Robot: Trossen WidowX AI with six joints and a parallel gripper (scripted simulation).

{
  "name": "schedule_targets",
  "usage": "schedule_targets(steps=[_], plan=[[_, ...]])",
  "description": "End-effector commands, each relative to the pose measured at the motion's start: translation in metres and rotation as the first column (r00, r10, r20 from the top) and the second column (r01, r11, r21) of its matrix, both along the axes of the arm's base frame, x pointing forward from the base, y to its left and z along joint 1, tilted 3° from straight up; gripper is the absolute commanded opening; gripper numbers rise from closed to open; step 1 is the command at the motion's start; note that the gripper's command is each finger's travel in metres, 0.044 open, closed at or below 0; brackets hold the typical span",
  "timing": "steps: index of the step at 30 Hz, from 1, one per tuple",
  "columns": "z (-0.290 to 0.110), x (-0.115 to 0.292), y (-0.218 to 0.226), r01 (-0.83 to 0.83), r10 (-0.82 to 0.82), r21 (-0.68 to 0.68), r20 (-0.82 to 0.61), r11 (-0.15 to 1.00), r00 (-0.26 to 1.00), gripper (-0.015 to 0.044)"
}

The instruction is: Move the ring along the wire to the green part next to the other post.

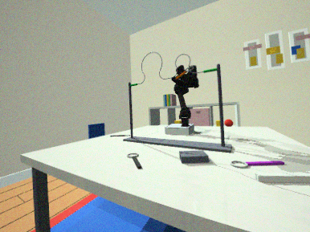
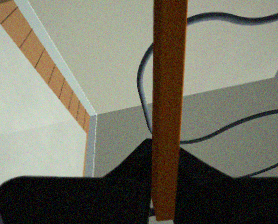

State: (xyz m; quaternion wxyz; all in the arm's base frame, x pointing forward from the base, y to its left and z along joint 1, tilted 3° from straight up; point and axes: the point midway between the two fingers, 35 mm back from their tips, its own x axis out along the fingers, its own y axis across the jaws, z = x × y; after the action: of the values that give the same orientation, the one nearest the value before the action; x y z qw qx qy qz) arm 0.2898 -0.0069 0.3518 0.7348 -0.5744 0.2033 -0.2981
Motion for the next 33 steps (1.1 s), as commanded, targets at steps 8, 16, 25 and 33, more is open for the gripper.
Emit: schedule_targets(steps=[8, 16, 25, 33], plan=[[-0.038, 0.013, 0.009, -0.083, 0.062, 0.239, 0.095, 0.967, 0.994, -0.015], [-0.046, 0.016, 0.013, -0.098, 0.067, 0.295, 0.115, 0.95, 0.991, -0.015], [-0.062, 0.019, 0.024, -0.117, 0.059, 0.407, 0.151, 0.906, 0.987, -0.015], [-0.083, 0.026, 0.046, -0.148, 0.036, 0.569, 0.204, 0.809, 0.978, -0.015]])
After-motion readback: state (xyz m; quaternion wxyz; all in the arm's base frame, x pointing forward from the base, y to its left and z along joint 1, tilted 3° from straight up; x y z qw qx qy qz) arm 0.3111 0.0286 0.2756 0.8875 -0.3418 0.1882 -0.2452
